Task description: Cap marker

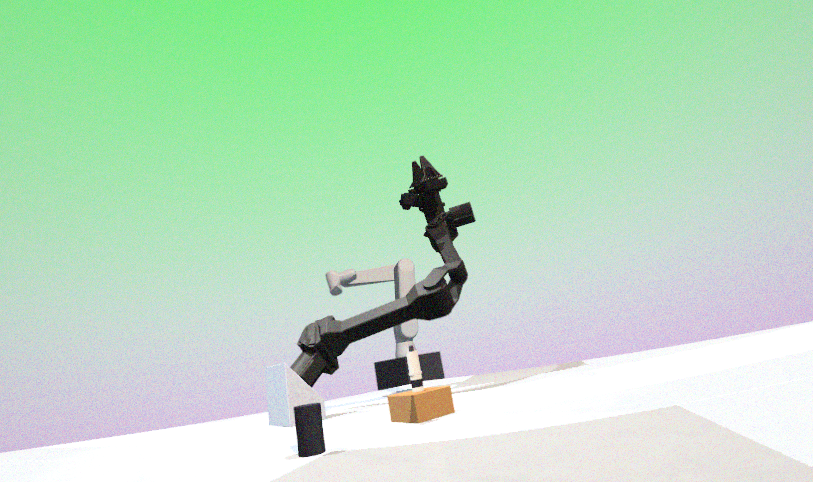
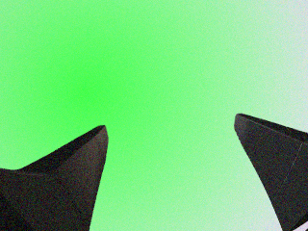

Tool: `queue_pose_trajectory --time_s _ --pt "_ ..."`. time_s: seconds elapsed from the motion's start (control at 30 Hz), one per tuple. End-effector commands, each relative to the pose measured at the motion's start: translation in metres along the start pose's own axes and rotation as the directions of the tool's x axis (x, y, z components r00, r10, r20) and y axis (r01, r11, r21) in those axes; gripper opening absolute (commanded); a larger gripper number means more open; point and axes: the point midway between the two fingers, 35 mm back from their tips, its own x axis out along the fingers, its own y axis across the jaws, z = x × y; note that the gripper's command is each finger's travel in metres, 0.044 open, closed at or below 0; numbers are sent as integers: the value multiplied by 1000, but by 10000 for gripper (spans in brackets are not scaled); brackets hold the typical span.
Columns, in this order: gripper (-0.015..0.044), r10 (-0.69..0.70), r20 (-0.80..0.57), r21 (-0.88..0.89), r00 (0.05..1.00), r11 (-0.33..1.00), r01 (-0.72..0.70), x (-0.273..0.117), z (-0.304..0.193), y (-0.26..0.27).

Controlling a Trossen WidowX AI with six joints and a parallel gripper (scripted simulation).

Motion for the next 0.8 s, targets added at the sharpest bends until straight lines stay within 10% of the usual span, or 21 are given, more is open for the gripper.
queue_pose_trajectory --time_s 0.0,0.17,0.77 --pt "374 -1 -1 13 1000 1000 1 0 1 2" --pt "243 -38 -15 342 999 939 41 10 34 39" --pt "241 -247 24 987 969 159 16 103 172 55"
